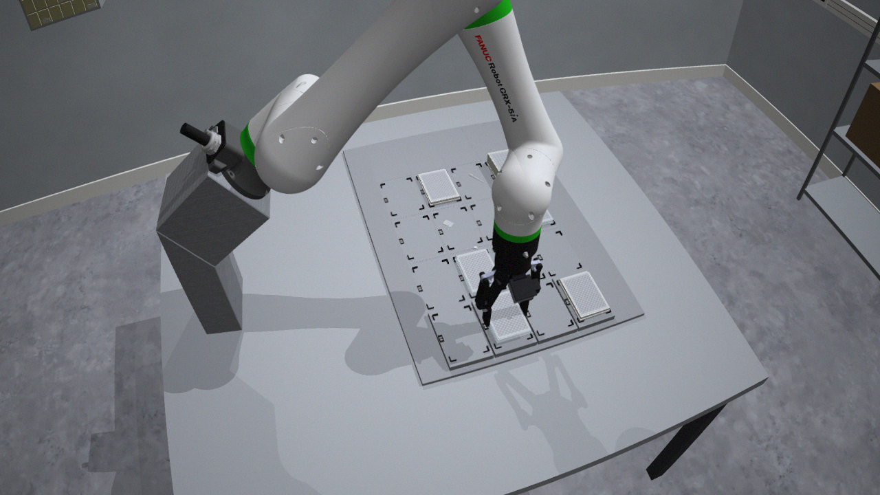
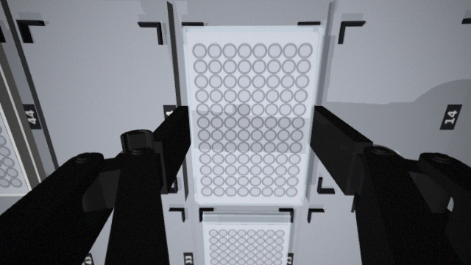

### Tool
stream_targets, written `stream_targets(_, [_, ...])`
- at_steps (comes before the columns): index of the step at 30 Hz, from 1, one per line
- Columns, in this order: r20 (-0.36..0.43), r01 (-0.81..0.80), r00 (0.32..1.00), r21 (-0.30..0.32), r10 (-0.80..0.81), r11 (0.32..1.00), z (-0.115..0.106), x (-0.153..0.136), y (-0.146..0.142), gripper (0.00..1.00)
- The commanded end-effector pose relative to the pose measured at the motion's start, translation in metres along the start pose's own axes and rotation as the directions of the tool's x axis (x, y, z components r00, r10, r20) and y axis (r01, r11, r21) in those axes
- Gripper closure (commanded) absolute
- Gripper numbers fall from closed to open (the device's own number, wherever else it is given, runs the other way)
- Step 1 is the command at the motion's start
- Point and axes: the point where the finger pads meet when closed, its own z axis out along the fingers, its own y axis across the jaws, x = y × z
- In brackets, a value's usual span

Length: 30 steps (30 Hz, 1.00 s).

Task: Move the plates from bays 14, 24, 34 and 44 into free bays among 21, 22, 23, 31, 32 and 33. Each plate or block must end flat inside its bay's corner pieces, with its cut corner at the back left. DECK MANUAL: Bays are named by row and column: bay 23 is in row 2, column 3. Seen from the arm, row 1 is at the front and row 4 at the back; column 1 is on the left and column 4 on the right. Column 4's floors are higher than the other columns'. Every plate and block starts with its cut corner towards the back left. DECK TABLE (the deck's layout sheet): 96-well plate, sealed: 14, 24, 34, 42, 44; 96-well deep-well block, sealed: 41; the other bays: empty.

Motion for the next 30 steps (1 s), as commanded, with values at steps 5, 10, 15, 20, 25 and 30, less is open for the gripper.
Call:
stream_targets(5, [-0.001, 0.0, 1.0, 0.001, 0.0, 1.0, -0.007, 0.0, -0.001, 0.9])
stream_targets(10, [-0.001, 0.0, 1.0, 0.001, 0.0, 1.0, -0.013, 0.0, -0.001, 0.9])
stream_targets(15, [-0.001, 0.0, 1.0, 0.001, 0.0, 1.0, -0.02, 0.0, -0.001, 0.9])
stream_targets(20, [-0.001, 0.0, 1.0, 0.001, 0.0, 1.0, -0.024, 0.0, -0.001, 0.9])
stream_targets(25, [-0.001, 0.0, 1.0, 0.001, 0.0, 1.0, -0.031, 0.0, -0.001, 0.9])
stream_targets(30, [-0.001, 0.0, 1.0, 0.001, 0.0, 1.0, -0.037, 0.0, -0.001, 0.9])
